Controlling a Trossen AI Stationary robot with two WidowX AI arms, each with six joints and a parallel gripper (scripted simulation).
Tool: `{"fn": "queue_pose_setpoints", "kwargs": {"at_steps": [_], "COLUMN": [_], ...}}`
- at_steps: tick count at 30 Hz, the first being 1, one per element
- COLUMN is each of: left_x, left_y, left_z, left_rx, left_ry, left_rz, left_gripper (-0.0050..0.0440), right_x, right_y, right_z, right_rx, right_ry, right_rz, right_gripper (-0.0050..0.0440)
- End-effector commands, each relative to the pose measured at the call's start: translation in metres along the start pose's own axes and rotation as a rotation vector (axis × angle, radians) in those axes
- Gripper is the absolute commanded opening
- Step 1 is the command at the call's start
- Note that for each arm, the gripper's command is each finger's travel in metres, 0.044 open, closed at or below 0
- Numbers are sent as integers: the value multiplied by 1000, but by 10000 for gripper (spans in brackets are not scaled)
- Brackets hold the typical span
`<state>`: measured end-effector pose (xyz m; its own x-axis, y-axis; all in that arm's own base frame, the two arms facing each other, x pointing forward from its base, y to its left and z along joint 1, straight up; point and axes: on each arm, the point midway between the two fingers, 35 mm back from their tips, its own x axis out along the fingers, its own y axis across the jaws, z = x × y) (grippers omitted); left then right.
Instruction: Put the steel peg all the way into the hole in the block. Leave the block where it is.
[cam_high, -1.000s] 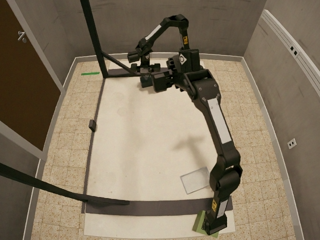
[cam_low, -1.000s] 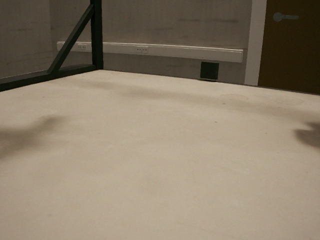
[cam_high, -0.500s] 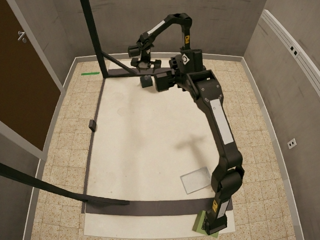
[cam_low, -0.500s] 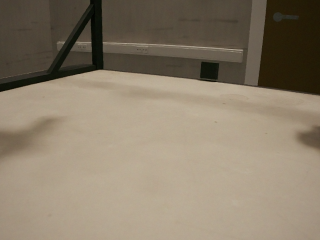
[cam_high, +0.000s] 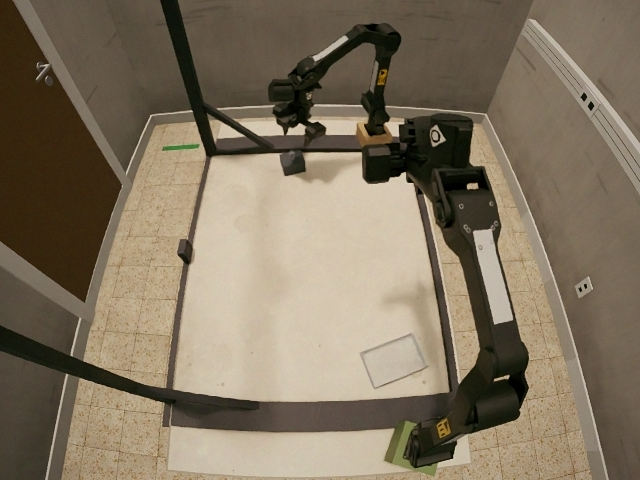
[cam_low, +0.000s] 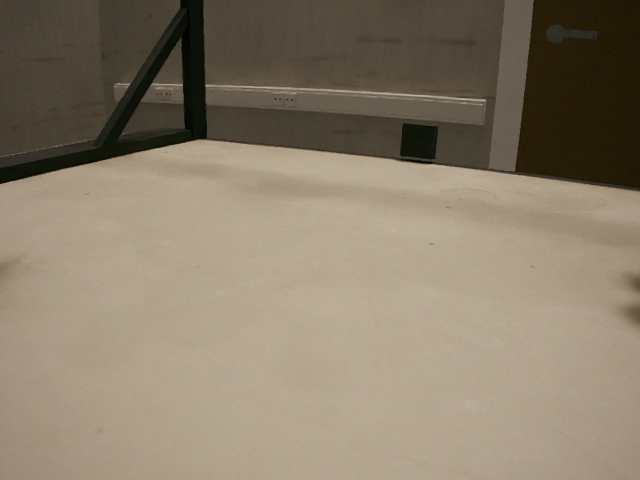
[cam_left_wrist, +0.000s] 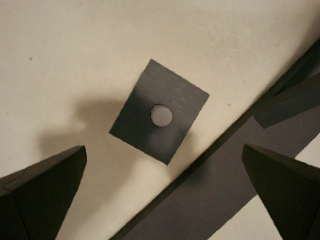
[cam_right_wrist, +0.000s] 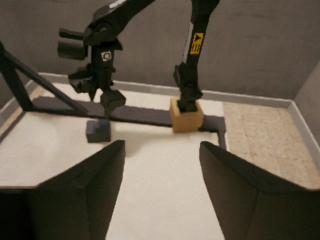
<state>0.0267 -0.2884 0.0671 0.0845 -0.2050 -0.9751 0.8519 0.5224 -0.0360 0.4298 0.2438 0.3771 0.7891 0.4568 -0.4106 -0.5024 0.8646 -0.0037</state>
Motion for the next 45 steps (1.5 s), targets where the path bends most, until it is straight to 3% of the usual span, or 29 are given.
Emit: {"fn": "queue_pose_setpoints", "kwargs": {"at_steps": [1,8,10,17,25,33,45], "left_x": [-11,-14,-14,-14,-16,-16,-15], "left_y": [0,1,1,2,1,0,0], "left_z": [0,-3,-3,-4,-2,-2,-2], "left_rx": [185,355,355,413,425,425,423], "left_ry": [-79,-122,-122,-133,-141,-143,-137], "left_rz": [-59,-85,-85,-93,-94,-94,-92], "left_gripper": [440,440,440,440,440,440,440], "right_x": [-41,-83,-83,-123,-167,-182,-181], "right_y": [-38,-82,-82,-120,-146,-152,-153], "right_z": [7,-12,-12,-55,-110,-136,-140], "right_rx": [32,64,64,89,102,102,103], "right_ry": [-129,-236,-236,-326,-434,-471,-468], "right_rz": [-78,-193,-193,-321,-462,-519,-523], "right_gripper": [200,200,200,200,200,200,200]}}
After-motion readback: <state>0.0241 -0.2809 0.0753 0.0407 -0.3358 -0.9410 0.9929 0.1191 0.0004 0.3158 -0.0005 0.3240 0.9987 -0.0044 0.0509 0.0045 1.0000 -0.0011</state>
